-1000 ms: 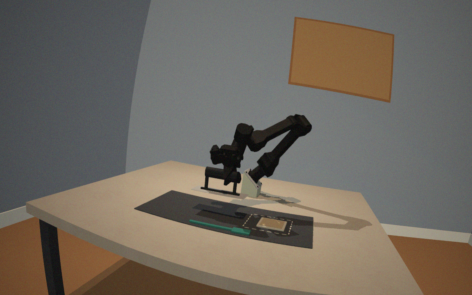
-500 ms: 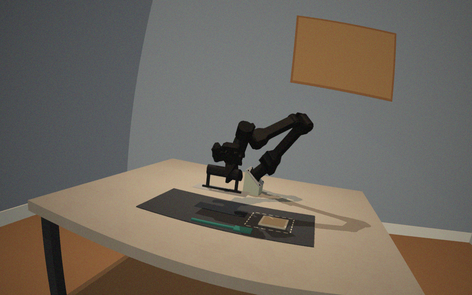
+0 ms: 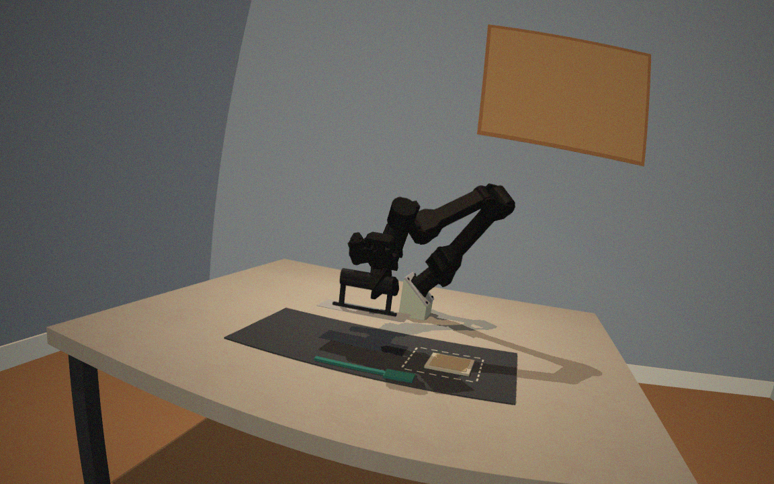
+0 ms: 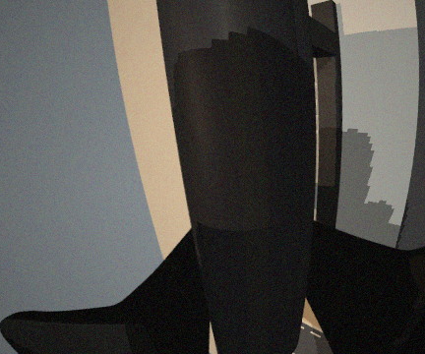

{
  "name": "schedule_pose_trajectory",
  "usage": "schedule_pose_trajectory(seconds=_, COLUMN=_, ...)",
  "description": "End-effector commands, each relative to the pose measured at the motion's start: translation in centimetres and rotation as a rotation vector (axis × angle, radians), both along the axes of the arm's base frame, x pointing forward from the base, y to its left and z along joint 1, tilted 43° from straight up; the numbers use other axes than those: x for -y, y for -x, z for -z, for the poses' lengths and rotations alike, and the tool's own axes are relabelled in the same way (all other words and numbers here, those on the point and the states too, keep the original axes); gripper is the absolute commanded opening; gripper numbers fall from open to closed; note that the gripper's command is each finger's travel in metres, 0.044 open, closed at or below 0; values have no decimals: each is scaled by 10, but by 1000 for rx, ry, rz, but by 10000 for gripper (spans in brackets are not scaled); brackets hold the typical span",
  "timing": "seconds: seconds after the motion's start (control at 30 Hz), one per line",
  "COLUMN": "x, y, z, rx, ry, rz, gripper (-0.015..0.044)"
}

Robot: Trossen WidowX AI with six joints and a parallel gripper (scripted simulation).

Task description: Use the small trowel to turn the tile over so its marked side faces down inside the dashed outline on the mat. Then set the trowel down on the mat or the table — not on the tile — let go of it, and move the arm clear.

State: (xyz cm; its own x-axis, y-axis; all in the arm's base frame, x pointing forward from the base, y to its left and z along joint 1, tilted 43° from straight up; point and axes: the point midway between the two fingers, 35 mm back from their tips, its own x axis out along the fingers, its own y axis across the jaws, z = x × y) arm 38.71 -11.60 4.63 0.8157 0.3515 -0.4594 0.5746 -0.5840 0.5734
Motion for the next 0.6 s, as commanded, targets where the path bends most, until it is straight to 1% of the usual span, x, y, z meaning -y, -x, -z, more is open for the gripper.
schedule_pose_trajectory(seconds=0.0, x=3, y=0, z=-1, rx=7, ry=5, rz=3, gripper=0)
schedule_pose_trajectory(seconds=0.43, x=0, y=0, z=1, rx=-5, ry=-3, rz=3, gripper=0)
schedule_pose_trajectory(seconds=0.57, x=9, y=-8, z=12, rx=-90, ry=-45, rz=68, gripper=0)
